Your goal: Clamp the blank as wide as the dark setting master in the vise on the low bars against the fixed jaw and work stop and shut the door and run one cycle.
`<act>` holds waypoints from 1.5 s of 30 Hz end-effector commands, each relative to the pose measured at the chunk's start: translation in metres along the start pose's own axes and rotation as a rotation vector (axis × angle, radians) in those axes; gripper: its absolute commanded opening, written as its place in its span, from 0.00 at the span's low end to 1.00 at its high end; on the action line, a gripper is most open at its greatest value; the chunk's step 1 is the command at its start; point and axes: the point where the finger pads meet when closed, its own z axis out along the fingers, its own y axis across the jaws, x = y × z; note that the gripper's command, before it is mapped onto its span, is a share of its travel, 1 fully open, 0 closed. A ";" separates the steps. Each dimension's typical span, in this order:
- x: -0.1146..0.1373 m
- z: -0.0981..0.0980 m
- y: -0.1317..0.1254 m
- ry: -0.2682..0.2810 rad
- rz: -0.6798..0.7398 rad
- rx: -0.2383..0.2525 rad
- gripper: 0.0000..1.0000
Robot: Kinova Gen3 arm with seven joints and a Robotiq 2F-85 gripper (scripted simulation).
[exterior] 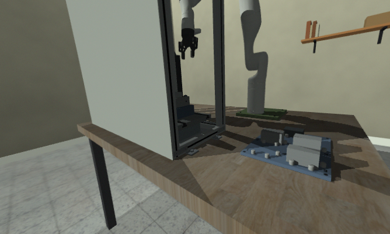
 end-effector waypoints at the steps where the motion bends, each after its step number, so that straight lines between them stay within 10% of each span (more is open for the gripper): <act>1: -0.001 0.018 0.001 -0.003 -0.008 -0.003 0.80; 45: -0.056 0.023 0.001 -0.003 -0.008 -0.003 0.80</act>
